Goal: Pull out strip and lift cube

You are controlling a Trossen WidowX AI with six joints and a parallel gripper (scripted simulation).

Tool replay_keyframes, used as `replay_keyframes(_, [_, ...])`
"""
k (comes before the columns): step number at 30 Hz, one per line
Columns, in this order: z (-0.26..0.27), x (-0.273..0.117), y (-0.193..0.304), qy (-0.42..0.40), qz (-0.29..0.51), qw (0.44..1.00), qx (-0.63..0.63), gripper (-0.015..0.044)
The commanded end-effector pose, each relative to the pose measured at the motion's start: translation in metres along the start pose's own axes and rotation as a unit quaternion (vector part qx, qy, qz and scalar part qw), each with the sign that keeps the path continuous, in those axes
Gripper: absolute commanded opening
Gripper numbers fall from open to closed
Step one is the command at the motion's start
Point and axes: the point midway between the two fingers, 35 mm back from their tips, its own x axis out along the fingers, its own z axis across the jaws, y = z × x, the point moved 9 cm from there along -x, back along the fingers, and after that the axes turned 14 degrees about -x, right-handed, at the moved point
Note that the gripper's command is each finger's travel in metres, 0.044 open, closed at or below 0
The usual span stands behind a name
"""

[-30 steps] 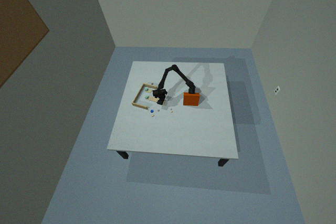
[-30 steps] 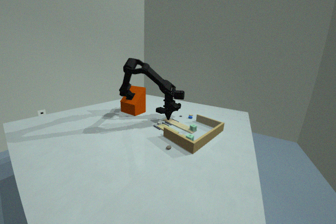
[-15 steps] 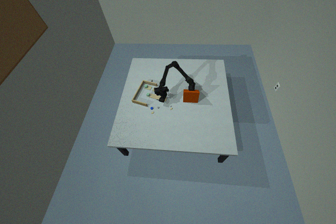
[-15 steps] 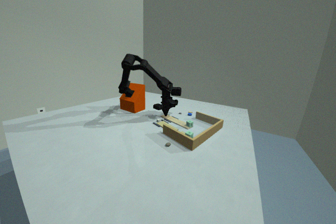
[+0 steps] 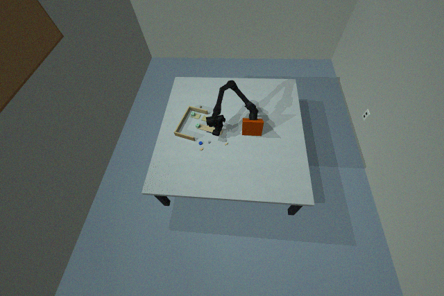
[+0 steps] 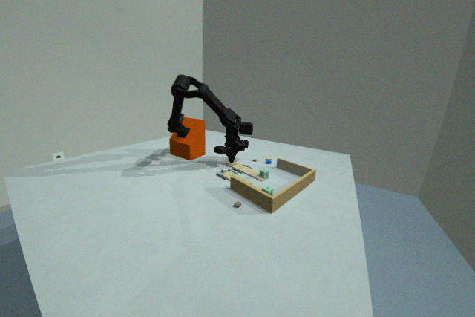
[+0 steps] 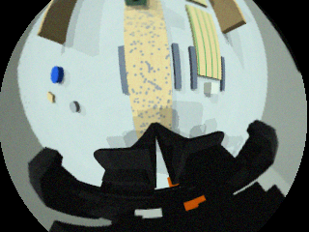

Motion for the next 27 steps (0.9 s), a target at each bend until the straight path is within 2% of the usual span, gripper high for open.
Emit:
replay_keyframes(1, [0.000,0.004,0.011,-0.004,0.013,1.000,-0.004,0.0000])
replay_keyframes(27, [0.011,0.003,0.049,-0.004,0.013,1.000,-0.005,0.0000])
